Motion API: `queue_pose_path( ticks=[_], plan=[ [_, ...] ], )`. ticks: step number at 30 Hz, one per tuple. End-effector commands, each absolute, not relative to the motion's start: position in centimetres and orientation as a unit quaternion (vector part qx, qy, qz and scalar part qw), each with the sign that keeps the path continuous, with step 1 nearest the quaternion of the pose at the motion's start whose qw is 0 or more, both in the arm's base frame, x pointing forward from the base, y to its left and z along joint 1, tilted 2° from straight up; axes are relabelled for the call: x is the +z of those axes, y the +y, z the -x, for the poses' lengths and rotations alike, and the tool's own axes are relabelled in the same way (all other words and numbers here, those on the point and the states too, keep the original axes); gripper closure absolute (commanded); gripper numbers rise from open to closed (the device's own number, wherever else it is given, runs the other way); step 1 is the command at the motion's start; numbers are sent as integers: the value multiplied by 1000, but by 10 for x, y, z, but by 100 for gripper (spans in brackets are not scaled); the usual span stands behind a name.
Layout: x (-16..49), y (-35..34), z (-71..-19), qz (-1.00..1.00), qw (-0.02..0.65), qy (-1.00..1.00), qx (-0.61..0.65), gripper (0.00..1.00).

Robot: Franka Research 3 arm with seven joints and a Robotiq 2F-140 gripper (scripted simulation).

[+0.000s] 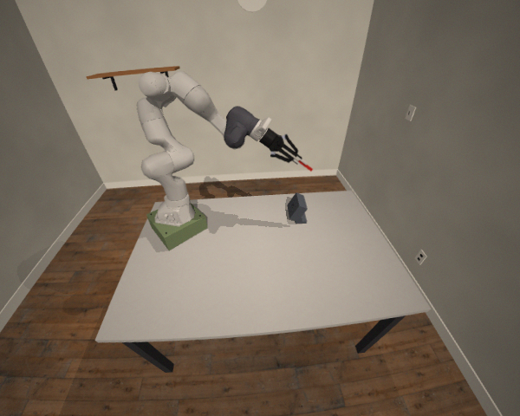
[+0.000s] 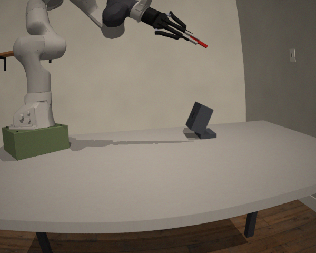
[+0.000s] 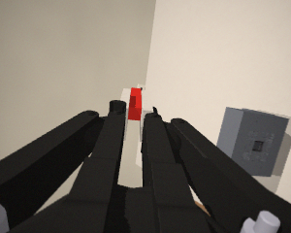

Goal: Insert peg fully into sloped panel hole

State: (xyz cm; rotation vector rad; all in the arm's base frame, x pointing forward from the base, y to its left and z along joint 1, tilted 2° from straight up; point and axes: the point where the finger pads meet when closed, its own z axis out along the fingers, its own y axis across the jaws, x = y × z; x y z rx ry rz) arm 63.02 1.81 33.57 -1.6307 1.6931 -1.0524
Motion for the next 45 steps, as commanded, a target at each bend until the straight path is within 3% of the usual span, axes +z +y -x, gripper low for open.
queue_pose_path(
  ticks=[1,45],
  plan=[
    [343,23,-631,613,282,616,-407,100],
    [362,71,-626,666,253,469,-522,100]
  ],
)
